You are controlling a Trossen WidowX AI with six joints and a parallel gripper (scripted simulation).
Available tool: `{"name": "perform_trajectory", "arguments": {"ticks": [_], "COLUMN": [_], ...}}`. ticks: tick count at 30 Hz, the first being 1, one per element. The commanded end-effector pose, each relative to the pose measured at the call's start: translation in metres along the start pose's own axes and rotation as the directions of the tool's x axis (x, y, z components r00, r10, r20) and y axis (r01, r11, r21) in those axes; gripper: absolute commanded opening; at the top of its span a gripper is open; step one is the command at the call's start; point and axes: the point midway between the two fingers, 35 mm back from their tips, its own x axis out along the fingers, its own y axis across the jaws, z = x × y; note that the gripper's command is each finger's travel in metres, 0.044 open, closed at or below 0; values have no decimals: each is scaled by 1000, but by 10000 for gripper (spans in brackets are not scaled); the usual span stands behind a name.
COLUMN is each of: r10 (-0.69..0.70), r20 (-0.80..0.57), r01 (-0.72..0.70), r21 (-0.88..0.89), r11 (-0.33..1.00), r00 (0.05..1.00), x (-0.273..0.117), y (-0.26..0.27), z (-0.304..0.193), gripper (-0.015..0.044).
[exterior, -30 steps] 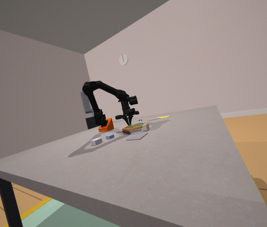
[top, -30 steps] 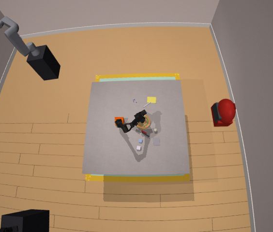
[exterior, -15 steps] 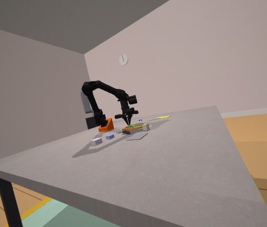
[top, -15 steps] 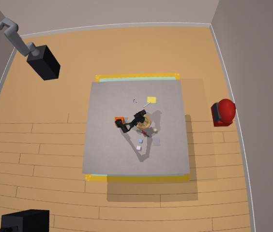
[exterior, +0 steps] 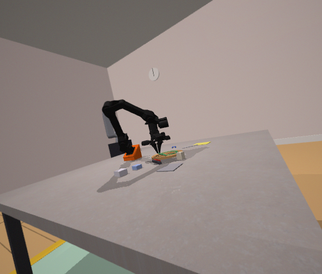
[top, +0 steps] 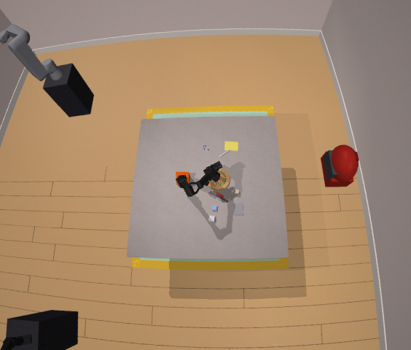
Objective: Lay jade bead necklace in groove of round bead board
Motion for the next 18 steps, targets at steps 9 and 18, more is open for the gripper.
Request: {"name": "perform_trajectory", "arguments": {"ticks": [9,18], "r10": [0,-1], "r20": [-3,-3], "r01": [0,1], "r21": [3,0], "r11": [1000,1000], "r00": [1000,1000], "x": [4,2], "y": [0,-1], "z": [0,-1], "gripper": [131,367]}}
